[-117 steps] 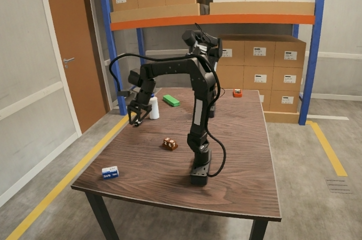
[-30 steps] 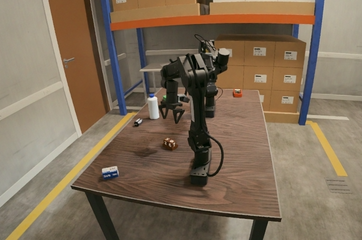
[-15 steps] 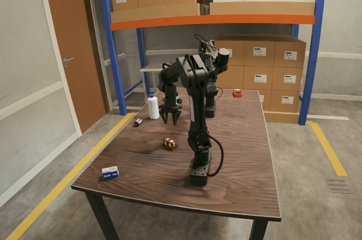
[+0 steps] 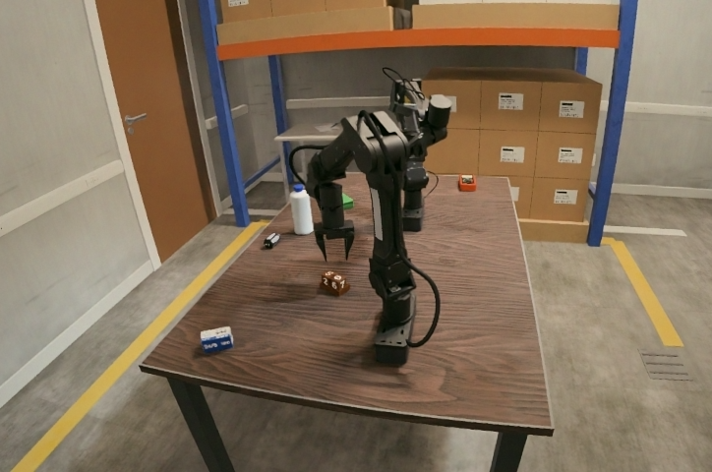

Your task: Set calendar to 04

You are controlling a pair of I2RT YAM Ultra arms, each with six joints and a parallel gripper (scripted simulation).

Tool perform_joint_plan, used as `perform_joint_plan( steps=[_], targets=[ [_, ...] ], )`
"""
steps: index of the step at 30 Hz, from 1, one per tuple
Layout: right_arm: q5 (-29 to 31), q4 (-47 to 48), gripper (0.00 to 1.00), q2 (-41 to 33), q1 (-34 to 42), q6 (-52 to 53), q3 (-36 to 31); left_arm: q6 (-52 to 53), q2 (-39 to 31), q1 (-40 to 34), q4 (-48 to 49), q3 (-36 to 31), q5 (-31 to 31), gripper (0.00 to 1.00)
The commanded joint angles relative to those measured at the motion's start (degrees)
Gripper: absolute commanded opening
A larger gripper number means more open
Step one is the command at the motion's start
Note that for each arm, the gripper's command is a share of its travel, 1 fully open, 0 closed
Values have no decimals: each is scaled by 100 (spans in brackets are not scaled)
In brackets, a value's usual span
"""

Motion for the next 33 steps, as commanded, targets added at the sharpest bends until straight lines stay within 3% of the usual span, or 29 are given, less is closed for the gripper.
perform_joint_plan(
  steps=[1,14,27,33],
  targets=[
    [111,109,100,-62,14,58,204,-878,-289,114,359,-141,180,55],
    [111,109,100,-62,14,58,204,-3388,-459,468,1186,-990,475,55],
    [111,109,100,-62,14,58,204,-3491,-542,450,1198,-1174,328,55],
    [111,109,100,-62,14,58,204,-3482,-263,476,1488,-1217,318,55]
  ],
)
